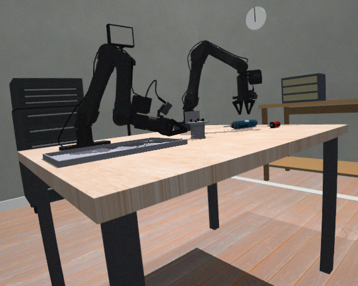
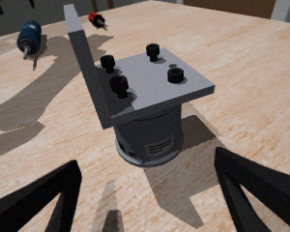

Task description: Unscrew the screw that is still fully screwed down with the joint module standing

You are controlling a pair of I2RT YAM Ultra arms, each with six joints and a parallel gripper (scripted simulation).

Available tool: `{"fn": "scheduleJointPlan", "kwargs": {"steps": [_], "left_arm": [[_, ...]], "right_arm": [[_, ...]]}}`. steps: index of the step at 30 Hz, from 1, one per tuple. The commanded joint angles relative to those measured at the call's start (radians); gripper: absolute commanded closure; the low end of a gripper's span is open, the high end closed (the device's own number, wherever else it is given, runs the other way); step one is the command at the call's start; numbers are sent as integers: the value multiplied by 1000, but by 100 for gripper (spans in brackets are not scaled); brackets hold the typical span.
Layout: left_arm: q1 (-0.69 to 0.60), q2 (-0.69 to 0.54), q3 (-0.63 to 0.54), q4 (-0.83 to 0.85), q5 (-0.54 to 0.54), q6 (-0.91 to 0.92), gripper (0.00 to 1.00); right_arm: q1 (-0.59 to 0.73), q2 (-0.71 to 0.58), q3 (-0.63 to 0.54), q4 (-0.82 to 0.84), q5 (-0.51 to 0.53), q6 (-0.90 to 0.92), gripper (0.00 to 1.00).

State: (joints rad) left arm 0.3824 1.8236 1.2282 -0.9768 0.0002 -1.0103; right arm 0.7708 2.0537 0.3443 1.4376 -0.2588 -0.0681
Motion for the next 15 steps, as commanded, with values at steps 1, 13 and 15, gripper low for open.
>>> {"fn": "scheduleJointPlan", "kwargs": {"steps": [1, 13, 15], "left_arm": [[-1, -9, 6, 3, -9, -1, 35], [-1, -9, 6, 3, -9, -1, 35], [-1, -9, 6, 3, -9, -1, 35]], "right_arm": [[13, 20, 37, -18, 14, -4, 14], [18, 28, 83, -33, 25, 7, 14], [18, 28, 83, -33, 25, 7, 14]]}}
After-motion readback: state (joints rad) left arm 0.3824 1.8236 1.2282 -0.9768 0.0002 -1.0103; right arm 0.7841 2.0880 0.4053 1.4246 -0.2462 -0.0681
